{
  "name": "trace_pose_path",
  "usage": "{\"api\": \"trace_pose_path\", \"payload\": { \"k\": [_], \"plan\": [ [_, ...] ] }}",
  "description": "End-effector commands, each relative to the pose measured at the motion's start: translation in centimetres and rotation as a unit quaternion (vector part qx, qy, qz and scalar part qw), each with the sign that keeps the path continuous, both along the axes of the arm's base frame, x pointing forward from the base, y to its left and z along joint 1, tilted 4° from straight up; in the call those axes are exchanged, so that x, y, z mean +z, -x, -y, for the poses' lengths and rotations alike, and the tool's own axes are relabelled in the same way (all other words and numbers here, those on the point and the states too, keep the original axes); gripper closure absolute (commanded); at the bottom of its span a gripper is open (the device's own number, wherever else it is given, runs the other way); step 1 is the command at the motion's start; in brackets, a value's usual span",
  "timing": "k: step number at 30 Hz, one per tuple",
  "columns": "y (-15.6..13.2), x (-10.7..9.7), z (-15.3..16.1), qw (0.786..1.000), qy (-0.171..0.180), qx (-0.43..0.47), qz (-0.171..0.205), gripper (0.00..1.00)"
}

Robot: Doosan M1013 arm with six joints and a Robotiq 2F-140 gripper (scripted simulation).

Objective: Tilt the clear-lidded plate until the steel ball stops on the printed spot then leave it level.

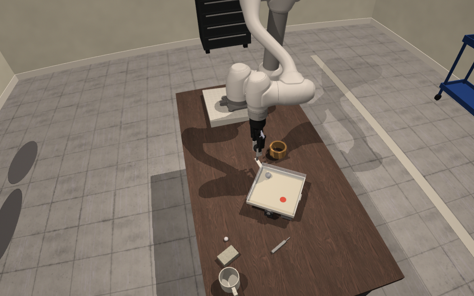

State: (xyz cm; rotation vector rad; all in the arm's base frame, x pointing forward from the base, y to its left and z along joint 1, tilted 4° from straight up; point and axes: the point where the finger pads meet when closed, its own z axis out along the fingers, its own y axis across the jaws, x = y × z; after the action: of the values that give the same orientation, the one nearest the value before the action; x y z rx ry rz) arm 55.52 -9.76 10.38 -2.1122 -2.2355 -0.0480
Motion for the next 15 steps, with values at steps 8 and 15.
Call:
{"api": "trace_pose_path", "payload": {
  "k": [8,15],
  "plan": [
    [-0.02,-0.02,0.00,1.000,0.000,0.000,0.001,1.00],
    [0.07,-0.20,-0.01,1.000,0.000,0.000,0.001,1.00]
  ]
}}
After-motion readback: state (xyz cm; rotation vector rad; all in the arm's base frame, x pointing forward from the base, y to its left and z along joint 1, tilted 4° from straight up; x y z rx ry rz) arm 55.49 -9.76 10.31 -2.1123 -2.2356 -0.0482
